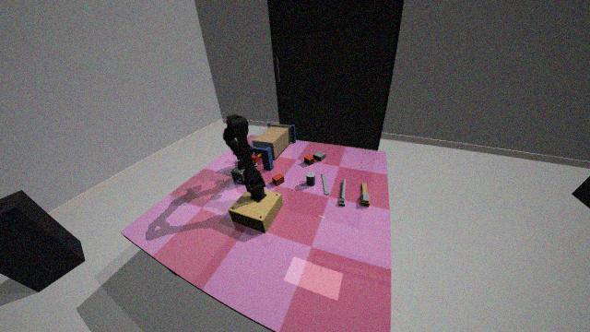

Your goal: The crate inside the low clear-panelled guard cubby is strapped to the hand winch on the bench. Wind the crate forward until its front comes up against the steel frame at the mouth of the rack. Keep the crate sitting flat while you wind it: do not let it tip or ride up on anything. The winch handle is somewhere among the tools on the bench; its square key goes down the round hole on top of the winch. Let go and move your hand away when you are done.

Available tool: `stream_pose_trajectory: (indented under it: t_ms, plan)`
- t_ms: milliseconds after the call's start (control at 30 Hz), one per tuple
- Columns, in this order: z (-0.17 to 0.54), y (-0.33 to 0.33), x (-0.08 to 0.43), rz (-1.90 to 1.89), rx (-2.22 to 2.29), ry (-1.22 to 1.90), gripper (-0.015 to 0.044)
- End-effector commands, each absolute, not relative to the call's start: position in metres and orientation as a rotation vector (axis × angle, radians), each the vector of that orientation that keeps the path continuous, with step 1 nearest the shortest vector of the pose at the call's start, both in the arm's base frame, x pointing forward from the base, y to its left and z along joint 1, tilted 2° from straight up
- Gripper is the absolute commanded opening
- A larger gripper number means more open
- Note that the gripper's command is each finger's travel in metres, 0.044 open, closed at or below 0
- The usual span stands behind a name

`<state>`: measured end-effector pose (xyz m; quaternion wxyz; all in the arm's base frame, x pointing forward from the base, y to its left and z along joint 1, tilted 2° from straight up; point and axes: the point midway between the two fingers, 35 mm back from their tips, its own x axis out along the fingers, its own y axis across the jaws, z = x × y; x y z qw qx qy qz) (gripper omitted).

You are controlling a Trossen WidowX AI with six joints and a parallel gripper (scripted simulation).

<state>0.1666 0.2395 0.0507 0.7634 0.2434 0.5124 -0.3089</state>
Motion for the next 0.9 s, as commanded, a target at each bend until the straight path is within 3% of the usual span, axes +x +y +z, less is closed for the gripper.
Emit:
stream_pose_trajectory:
  t_ms: [0, 867]
  plan:
    - [0.0467, 0.2404, 0.1667, -0.683, 0.537, 1.113, 0.0]
    - [0.0474, 0.2388, 0.1648, -0.747, 0.581, 1.101, 0.0]
